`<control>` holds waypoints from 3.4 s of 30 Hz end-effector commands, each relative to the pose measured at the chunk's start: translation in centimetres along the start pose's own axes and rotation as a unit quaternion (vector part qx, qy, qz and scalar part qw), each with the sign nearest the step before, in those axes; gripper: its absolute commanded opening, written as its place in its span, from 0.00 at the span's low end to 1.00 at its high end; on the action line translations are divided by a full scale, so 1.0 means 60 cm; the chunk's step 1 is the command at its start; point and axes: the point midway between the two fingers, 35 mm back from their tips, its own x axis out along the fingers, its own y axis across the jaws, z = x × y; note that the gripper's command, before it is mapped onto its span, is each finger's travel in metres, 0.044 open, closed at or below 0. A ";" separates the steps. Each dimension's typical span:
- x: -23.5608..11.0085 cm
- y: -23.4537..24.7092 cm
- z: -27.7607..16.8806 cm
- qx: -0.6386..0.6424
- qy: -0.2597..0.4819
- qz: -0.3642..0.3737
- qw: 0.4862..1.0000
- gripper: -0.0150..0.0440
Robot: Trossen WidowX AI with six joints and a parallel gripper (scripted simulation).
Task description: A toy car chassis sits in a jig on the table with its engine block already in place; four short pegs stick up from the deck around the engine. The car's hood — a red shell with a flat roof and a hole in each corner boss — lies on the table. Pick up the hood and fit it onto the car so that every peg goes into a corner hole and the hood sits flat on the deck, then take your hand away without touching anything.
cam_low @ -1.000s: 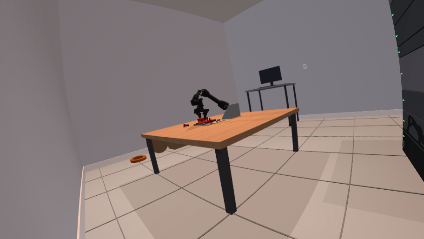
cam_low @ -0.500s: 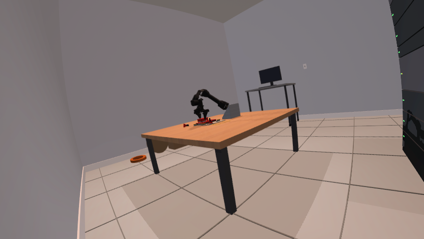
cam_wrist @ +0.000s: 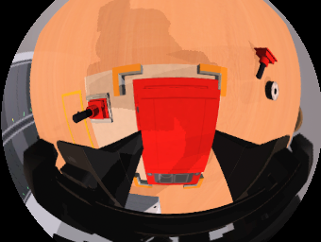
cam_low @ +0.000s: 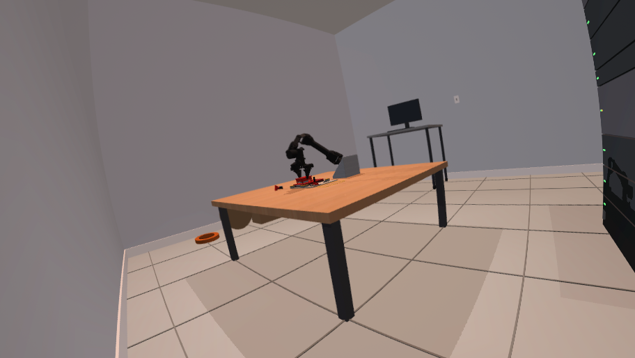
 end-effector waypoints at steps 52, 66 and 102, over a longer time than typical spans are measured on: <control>0.011 -0.001 0.001 0.002 -0.003 -0.002 1.000 0.25; 0.014 -0.001 0.002 0.004 -0.003 0.000 1.000 0.25; -0.103 0.001 0.002 0.004 0.001 -0.002 1.000 1.00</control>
